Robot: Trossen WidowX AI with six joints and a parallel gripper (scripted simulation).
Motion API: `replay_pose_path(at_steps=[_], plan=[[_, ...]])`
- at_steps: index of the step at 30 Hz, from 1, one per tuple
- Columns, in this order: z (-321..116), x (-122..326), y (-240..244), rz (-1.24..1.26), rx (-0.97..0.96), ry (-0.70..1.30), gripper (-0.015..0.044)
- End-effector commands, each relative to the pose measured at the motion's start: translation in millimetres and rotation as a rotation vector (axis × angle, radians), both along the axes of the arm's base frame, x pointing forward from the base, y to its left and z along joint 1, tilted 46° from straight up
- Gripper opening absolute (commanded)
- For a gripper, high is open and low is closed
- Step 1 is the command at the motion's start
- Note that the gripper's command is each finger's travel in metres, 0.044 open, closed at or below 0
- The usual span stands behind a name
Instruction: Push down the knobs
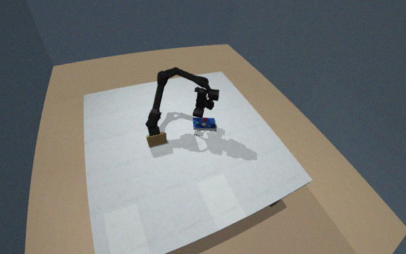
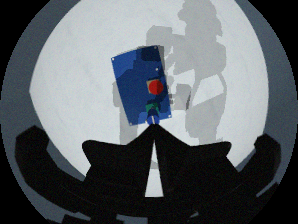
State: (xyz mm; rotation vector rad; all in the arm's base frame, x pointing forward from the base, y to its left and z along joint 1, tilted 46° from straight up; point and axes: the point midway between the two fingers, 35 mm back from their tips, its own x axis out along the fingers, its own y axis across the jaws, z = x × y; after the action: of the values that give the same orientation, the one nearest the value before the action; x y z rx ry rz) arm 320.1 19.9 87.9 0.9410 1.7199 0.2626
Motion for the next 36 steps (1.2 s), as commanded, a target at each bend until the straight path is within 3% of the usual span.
replay_pose_path(at_steps=[1, 36], plan=[[-4.2, -1.2, 5.0, -0.003, 0.004, 0.006, 0.0000], [-13.7, -2.5, 14.7, -0.003, 0.005, 0.006, 0.0000]])
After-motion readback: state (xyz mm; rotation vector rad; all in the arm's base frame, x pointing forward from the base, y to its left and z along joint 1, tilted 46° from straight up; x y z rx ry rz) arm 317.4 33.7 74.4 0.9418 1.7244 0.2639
